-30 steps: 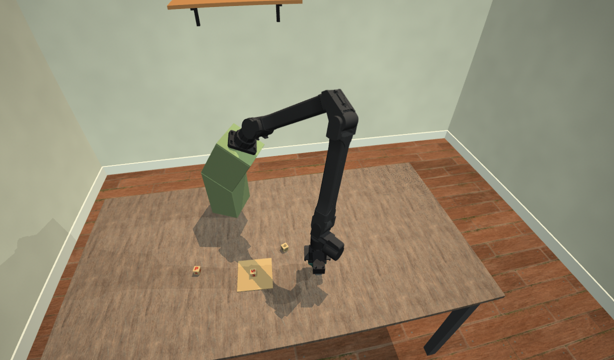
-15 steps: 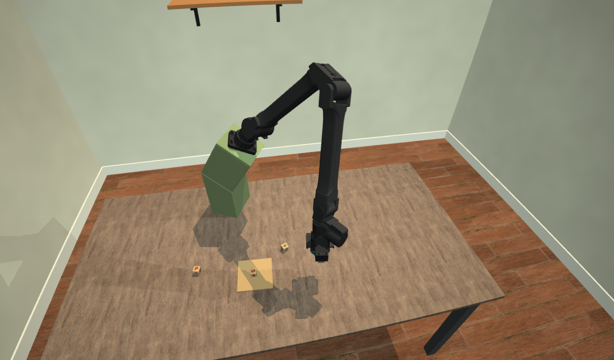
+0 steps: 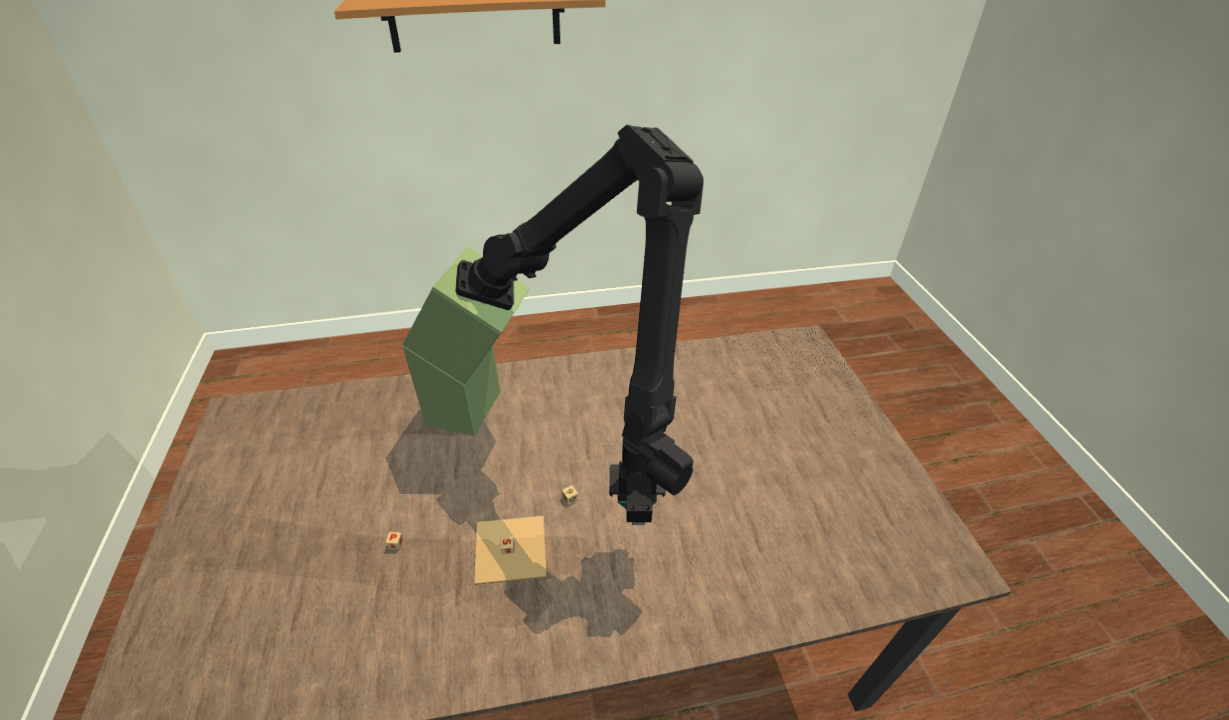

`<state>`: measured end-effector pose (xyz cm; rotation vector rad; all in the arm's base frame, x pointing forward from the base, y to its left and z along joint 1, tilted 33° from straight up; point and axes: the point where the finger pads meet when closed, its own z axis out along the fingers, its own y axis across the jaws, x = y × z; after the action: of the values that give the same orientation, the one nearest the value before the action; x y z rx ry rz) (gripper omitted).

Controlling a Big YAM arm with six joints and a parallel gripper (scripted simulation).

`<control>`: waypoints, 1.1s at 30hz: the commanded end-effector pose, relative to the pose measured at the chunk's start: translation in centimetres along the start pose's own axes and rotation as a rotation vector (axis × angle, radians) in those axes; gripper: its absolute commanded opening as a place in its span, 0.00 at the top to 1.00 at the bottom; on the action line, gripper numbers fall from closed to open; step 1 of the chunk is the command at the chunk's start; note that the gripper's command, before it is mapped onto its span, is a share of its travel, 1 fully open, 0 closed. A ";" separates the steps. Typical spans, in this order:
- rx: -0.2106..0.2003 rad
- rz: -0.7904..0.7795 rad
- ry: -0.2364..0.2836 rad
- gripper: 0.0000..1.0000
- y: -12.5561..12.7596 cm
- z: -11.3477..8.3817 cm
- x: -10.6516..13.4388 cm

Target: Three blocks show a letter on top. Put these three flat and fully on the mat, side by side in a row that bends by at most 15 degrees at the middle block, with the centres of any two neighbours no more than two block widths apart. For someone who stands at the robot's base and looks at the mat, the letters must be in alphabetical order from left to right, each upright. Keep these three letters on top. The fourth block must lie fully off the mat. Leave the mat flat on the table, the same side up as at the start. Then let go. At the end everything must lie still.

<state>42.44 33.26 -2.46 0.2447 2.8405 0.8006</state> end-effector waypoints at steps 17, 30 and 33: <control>0.011 1.106 0.005 0.80 -21.9 -0.8 -2.7; -0.027 1.409 -0.035 0.80 -21.0 -1.7 -3.4; -0.019 1.412 -0.030 0.80 -21.2 -1.4 -3.2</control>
<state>42.33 14.67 -12.79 2.2422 2.3109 0.8823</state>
